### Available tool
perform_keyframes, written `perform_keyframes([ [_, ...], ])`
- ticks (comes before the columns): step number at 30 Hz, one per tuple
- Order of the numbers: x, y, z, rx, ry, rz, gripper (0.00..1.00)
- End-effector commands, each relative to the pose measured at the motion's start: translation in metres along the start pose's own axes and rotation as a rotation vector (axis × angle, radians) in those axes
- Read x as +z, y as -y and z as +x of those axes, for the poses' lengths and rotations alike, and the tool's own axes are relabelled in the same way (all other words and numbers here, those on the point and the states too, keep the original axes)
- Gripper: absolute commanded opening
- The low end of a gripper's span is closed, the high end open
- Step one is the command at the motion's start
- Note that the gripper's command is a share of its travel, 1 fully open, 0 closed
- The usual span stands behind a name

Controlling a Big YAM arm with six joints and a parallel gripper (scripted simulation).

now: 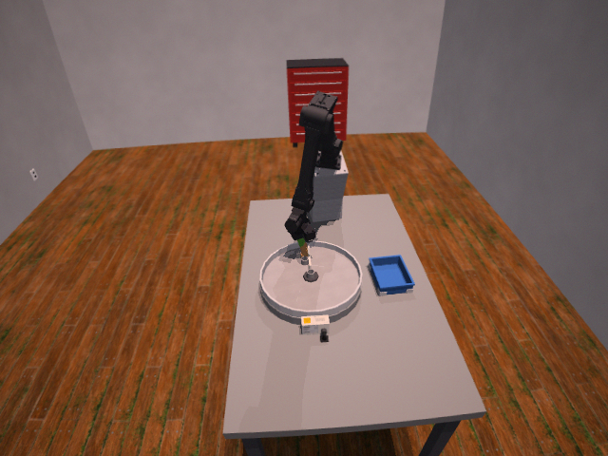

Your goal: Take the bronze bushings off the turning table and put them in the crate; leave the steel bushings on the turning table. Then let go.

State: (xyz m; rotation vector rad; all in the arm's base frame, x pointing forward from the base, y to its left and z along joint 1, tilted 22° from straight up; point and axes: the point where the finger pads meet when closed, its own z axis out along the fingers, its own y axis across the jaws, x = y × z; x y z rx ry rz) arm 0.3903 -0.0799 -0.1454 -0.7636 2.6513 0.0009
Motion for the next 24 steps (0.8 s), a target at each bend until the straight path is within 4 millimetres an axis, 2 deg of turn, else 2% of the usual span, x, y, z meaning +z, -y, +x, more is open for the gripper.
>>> perform_keyframes([
  [1,-0.004,-0.005,-0.002,0.004,0.003,-0.008,0.0],
  [19,-0.004,-0.005,-0.002,0.004,0.003,-0.007,0.0],
  [24,-0.015,0.002,0.0,0.005,0.008,0.003,0.0],
])
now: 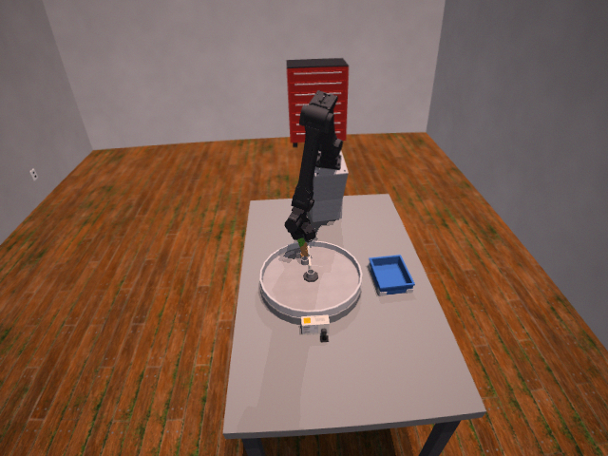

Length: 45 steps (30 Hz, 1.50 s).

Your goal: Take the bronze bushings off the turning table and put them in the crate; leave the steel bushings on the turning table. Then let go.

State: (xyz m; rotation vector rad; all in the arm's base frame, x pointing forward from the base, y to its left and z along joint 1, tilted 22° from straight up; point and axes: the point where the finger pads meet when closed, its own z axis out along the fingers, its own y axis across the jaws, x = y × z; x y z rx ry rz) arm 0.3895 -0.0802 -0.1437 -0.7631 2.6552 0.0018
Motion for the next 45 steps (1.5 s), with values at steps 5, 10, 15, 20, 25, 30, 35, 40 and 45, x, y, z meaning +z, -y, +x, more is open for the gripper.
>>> perform_keyframes([
  [5,-0.034,0.003,0.0,0.001,0.012,0.007,0.0],
  [10,-0.048,0.003,0.0,0.001,0.012,0.007,0.0],
  [15,-0.065,0.003,0.001,0.0,0.011,0.009,0.0],
  [20,-0.069,0.009,-0.004,-0.003,0.021,0.021,0.0],
  [25,-0.063,0.004,0.0,-0.001,0.01,0.007,0.0],
  [30,-0.063,0.004,0.0,-0.001,0.01,0.007,0.0],
  [35,-0.063,0.004,0.0,-0.001,0.01,0.007,0.0],
  [40,-0.063,0.004,0.0,-0.001,0.01,0.007,0.0],
  [45,-0.063,0.004,0.0,-0.001,0.01,0.007,0.0],
])
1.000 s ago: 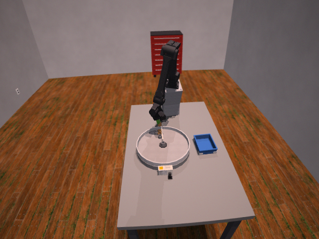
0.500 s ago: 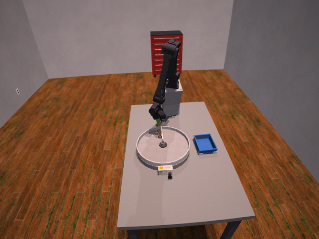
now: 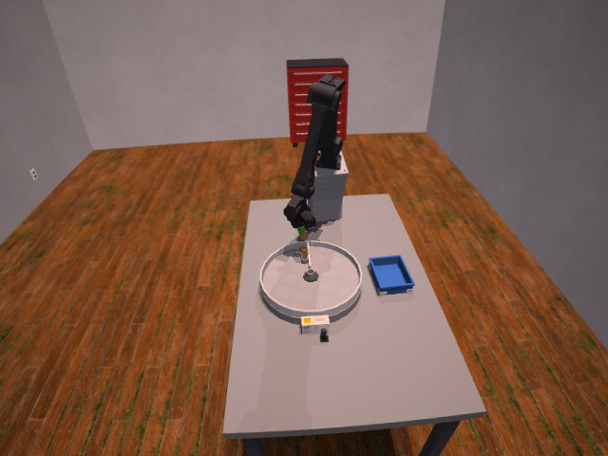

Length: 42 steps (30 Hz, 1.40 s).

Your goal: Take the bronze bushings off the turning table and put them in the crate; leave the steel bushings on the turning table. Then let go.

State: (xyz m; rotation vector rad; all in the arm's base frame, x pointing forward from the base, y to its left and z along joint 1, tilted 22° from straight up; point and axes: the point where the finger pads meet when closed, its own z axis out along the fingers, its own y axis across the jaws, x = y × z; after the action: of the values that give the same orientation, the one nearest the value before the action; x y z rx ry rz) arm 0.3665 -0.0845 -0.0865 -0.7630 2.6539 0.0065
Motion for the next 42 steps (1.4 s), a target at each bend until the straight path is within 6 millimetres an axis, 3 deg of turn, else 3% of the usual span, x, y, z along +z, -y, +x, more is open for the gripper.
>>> perform_keyframes([
  [1,-0.002,0.007,0.001,-0.001,0.007,0.009,0.0],
  [11,-0.002,0.006,0.0,-0.002,0.008,0.009,0.0],
  [22,-0.006,-0.007,-0.017,-0.005,0.019,0.017,0.0],
  [34,-0.007,-0.039,-0.065,-0.005,0.029,0.019,0.0],
  [42,-0.009,-0.09,-0.121,-0.002,0.032,0.013,0.0],
])
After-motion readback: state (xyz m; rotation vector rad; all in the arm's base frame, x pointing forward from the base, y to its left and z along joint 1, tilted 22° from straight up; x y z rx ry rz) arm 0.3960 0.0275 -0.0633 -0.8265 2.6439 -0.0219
